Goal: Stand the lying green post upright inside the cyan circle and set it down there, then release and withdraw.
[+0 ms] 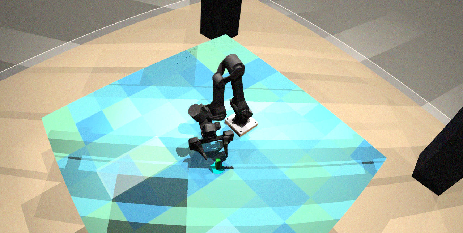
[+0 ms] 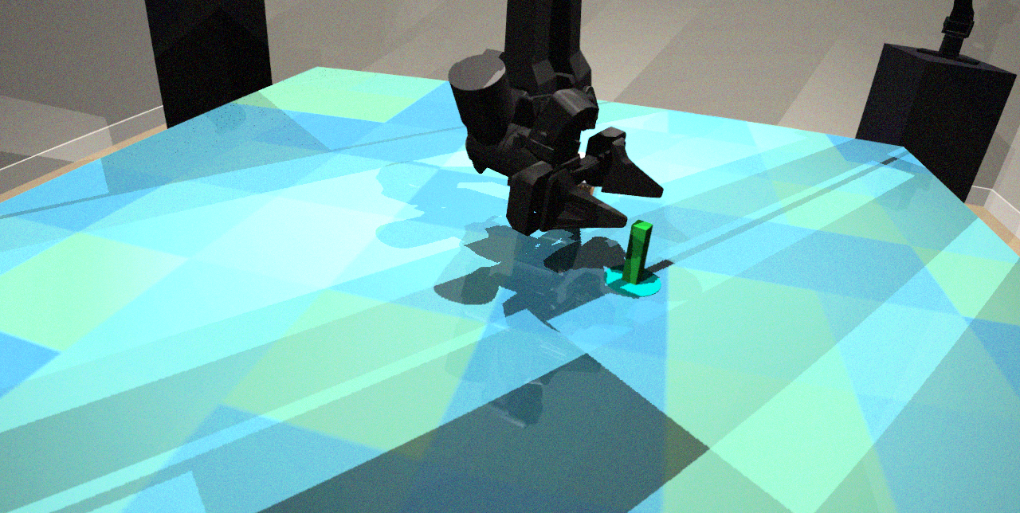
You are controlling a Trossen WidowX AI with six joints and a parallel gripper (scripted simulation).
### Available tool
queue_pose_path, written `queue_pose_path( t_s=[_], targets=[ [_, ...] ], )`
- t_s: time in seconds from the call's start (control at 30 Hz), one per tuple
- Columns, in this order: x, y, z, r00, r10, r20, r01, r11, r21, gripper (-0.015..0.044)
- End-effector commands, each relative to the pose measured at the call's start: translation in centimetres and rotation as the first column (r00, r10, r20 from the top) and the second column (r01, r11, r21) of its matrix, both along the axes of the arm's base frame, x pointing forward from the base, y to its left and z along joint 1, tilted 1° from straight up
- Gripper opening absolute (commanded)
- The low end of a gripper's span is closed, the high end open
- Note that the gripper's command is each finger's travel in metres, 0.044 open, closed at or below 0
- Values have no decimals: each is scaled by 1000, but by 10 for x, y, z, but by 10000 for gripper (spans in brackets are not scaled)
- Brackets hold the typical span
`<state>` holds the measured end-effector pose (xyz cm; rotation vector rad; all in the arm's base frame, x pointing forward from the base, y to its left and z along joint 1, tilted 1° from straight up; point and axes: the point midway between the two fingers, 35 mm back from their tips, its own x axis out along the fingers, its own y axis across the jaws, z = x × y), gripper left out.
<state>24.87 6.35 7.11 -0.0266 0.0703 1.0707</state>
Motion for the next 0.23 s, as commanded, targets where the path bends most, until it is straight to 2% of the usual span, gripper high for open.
queue_pose_path(
  t_s=[0.0,0.2],
  targets=[
    [4,-2,14,1000,0,18,0,1000,-8,400],
    [2,-2,31,1000,0,17,0,1000,-7,400]
  ],
)
